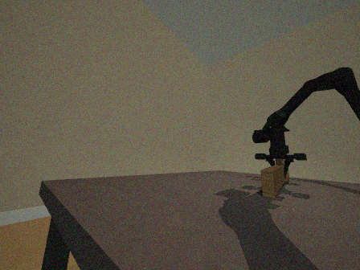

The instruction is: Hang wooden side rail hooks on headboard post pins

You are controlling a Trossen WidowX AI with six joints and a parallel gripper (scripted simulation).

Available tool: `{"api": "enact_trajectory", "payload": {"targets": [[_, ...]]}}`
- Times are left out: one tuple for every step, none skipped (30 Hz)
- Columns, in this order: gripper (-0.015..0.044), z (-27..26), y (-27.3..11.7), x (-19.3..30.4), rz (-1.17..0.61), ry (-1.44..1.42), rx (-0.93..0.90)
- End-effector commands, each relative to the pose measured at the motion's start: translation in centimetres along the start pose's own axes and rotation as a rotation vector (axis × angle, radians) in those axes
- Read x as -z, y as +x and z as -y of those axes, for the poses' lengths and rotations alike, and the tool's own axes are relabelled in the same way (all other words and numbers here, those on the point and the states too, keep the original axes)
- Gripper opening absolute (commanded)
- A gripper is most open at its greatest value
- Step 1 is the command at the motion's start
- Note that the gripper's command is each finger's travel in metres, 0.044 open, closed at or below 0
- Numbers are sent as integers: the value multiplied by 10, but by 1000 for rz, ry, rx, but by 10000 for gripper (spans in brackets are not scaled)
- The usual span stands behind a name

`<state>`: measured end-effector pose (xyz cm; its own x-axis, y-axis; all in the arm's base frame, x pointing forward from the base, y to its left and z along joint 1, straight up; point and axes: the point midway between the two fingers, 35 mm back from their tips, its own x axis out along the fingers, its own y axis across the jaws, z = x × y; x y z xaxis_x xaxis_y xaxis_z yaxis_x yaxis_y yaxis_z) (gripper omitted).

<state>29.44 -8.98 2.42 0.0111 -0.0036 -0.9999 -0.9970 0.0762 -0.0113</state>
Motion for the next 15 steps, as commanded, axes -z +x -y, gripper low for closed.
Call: {"api": "enact_trajectory", "payload": {"targets": [[0, 4, -3, 1, 0, -1, 12], [0, 4, -2, 1, 0, -1, 12], [0, 4, -2, 1, 0, -1, 12], [0, 4, -2, 1, 0, -1, 12], [0, 4, -2, 1, 0, -1, 12], [0, 4, -2, 1, 0, -1, 12], [0, 4, -2, 2, 0, -1, 12], [0, 4, -2, 2, 0, -1, 12], [0, 4, -2, 2, 0, -1, 12], [0, 5, -2, 2, 0, -1, 12], [0, 5, -1, 2, 0, -1, 12], [0, 5, -1, 2, 0, -1, 12], [0, 5, -1, 2, 0, -1, 12], [0, 5, -1, 2, 0, -1, 12], [0, 5, -1, 2, 0, -1, 12]]}}
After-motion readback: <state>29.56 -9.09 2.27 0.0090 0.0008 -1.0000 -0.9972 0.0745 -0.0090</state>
